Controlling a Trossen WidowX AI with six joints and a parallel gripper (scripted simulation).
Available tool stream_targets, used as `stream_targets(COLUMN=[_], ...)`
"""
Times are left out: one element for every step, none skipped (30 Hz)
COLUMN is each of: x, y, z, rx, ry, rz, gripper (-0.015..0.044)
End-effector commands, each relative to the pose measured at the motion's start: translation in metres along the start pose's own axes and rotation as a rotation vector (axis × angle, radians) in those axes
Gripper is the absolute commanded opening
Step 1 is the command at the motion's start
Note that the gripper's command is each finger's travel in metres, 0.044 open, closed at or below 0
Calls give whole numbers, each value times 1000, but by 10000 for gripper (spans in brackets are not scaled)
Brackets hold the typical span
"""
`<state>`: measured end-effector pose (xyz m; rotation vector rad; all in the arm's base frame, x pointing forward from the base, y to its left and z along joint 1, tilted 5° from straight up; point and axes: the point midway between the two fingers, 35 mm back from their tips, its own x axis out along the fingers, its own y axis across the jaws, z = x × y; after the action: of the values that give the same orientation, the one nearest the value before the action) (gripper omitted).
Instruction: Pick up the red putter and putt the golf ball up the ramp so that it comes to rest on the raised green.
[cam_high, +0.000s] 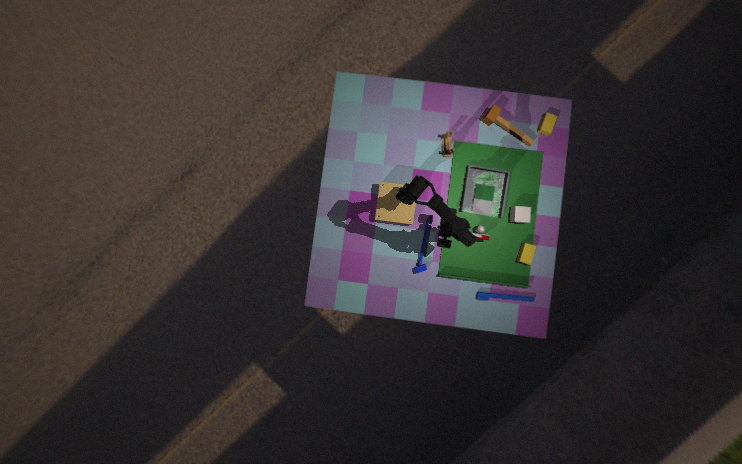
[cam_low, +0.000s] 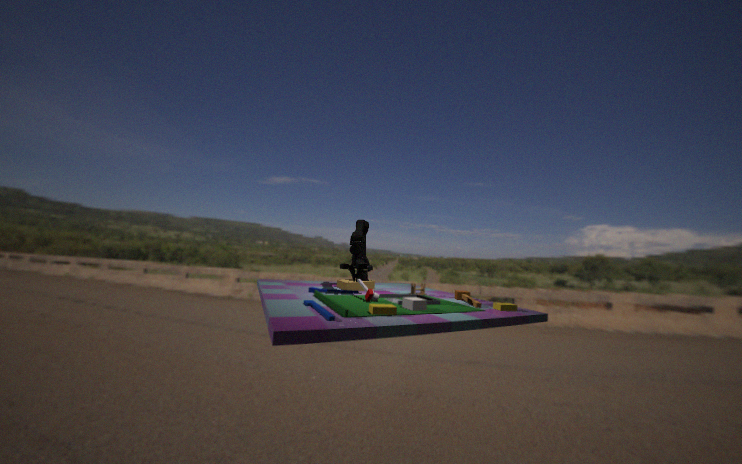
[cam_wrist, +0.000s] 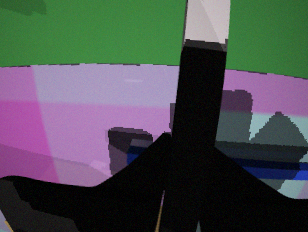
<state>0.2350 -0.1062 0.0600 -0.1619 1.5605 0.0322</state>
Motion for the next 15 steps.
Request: stream_targets(x=[1,1,1,1,0,-2,-4,-8,-12,-16,-21,-26,-31,-37,-42], y=[36,38,38,38,38,38,37,37,37,37,37,37,37,37,37], z=[-7,-7,-7,-7,-7,-7,-7,-7,-6,-6,-6,-6,-6,-6,-6], rx=[3,3,3,3,3,3,3,3,3,3,3,3,3,3,3], ry=[-8,-8,-8,-8,-8,-8,-9,-9,-9,-9,-9,-9,-9,-9,-9], rz=[-8,-8,-8,-8,-8,-8,-8,-8,-8,-8,-8,-7,-7,-7,-7], gripper=[0,0,0,0,0,0,0,0,0,0,0,0,0,0,0])
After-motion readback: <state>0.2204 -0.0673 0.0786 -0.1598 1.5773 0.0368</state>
